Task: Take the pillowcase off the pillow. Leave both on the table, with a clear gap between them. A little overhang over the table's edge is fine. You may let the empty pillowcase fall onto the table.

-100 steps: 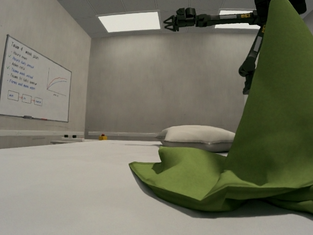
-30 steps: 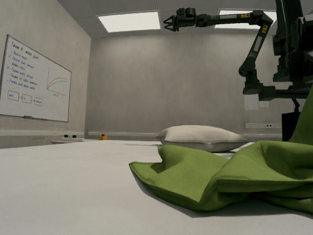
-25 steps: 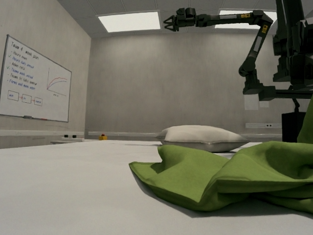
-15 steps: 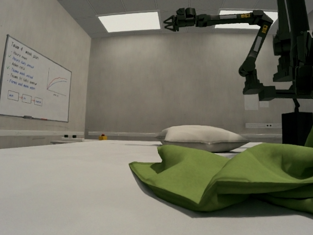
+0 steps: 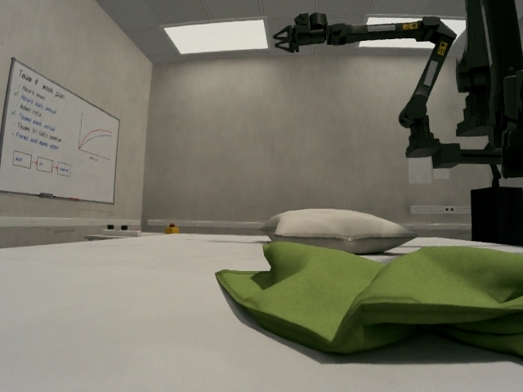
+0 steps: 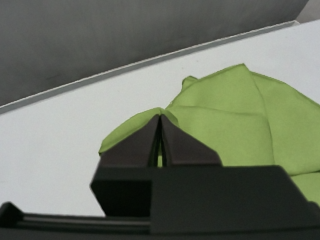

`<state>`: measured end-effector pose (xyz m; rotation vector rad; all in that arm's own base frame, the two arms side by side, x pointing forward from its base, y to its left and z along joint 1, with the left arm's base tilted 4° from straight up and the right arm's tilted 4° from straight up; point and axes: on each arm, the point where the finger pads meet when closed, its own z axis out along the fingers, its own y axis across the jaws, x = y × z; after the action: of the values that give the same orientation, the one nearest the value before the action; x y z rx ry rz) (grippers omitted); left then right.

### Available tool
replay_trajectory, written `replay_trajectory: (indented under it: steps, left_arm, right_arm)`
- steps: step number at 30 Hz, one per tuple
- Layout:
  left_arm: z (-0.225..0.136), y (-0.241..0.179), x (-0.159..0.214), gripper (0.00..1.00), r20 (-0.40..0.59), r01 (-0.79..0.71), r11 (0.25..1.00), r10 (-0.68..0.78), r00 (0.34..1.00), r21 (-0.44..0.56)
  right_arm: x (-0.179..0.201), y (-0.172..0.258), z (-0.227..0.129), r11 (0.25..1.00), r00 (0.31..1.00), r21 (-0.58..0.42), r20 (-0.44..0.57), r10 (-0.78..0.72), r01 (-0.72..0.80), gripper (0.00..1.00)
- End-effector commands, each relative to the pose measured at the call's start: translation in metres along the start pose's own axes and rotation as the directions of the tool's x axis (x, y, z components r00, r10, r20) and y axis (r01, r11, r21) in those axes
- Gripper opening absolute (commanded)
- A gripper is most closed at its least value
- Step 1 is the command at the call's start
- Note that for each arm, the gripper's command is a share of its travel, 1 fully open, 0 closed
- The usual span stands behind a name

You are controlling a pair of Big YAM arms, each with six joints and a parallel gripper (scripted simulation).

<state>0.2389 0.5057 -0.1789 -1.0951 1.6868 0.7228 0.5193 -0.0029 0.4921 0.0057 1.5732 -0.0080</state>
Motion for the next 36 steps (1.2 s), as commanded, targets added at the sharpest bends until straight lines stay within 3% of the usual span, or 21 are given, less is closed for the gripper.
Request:
replay_trajectory:
  steps: [1, 36]
  left_arm:
    - [0.000, 0.009, 0.013, 0.02, -0.022, 0.015, 1.000, -0.016, 1.000, -0.016]
    - [-0.004, -0.004, 0.014, 0.03, -0.027, 0.009, 1.000, -0.009, 1.000, 0.004]
  right_arm:
    - [-0.031, -0.003, -0.008, 1.000, 0.999, 0.008, 0.051, -0.014, 0.013, 0.60]
    - [-0.031, -0.003, -0.008, 1.000, 0.999, 0.008, 0.051, -0.014, 0.013, 0.60]
